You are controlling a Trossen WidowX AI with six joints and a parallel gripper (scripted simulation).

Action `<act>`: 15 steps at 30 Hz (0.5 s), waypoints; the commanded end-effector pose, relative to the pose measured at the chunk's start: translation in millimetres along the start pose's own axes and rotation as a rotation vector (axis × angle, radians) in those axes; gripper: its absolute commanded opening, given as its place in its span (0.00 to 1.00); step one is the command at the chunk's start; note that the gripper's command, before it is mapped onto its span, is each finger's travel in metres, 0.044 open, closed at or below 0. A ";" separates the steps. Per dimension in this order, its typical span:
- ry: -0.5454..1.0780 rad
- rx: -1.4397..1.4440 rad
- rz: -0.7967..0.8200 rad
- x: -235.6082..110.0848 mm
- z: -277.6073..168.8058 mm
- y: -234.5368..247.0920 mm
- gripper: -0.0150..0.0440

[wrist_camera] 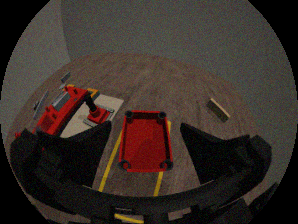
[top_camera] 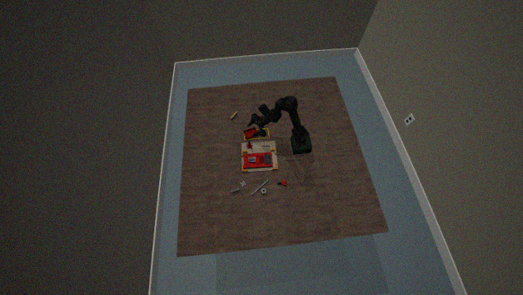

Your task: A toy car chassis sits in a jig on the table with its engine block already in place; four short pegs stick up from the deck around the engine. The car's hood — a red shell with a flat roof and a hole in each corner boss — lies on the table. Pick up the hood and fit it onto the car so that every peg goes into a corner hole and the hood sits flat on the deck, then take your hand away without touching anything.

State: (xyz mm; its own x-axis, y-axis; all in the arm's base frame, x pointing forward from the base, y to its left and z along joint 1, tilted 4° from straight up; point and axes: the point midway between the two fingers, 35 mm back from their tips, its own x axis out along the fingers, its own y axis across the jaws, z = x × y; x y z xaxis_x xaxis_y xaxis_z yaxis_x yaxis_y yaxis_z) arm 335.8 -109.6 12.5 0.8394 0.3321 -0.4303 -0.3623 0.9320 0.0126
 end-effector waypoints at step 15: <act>-0.003 -0.007 0.000 6.3 -12.6 0.1 1.00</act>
State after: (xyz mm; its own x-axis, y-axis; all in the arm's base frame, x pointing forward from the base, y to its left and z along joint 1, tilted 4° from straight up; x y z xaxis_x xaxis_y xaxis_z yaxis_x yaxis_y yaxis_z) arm 336.5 -109.9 1.1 0.8409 0.3312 -0.4281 -0.3627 0.9319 0.0085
